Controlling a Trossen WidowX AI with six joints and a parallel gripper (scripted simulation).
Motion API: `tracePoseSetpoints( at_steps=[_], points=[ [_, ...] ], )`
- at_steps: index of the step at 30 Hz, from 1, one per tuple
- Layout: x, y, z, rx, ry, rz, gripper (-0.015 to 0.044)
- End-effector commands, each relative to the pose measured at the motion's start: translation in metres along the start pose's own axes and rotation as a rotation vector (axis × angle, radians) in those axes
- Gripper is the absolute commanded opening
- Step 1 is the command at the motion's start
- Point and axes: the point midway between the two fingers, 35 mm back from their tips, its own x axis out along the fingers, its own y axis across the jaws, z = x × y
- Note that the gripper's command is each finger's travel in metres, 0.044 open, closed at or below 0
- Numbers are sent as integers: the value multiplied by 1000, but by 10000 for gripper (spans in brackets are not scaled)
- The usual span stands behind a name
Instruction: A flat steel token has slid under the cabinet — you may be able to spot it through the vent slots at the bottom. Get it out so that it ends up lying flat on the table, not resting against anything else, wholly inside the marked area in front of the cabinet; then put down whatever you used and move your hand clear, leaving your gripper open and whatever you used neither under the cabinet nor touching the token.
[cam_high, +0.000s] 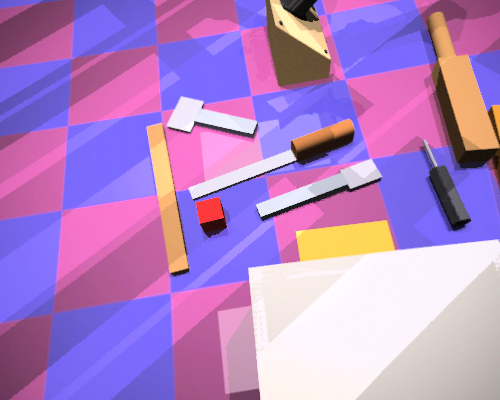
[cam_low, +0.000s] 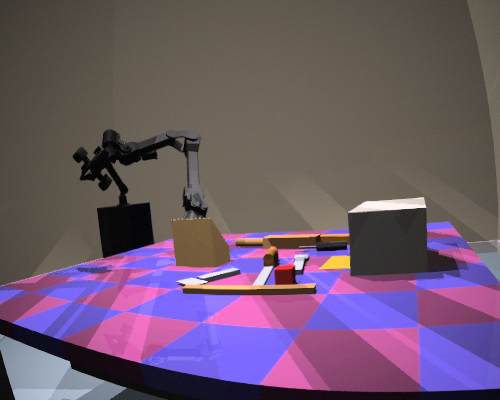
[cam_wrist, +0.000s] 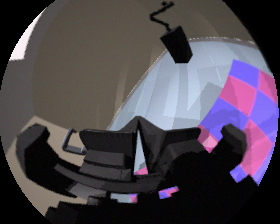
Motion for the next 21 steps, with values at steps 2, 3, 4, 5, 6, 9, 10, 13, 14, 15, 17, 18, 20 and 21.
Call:
tracePoseSetpoints(
  at_steps=[2,3,4,5,6,9,10,13,14,15,17,18,20,21],
  points=[
    [0,1,0,-1,2,2,26],
    [-2,2,-2,-3,6,7,53],
    [-4,5,-4,-7,14,16,79],
    [-7,8,-8,-12,24,29,105],
    [-12,12,-12,-19,38,45,131],
    [-30,29,-29,-46,92,107,210],
    [-36,34,-35,-56,111,127,236],
    [-57,51,-53,-93,167,200,270],
    [-65,57,-59,-106,185,226,270],
    [-72,63,-65,-120,204,252,270],
    [-89,74,-77,-148,241,302,270],
    [-97,79,-83,-163,260,327,270],
    [-114,88,-95,-192,298,377,270],
    [-123,92,-101,-206,316,401,270]
  ],
)
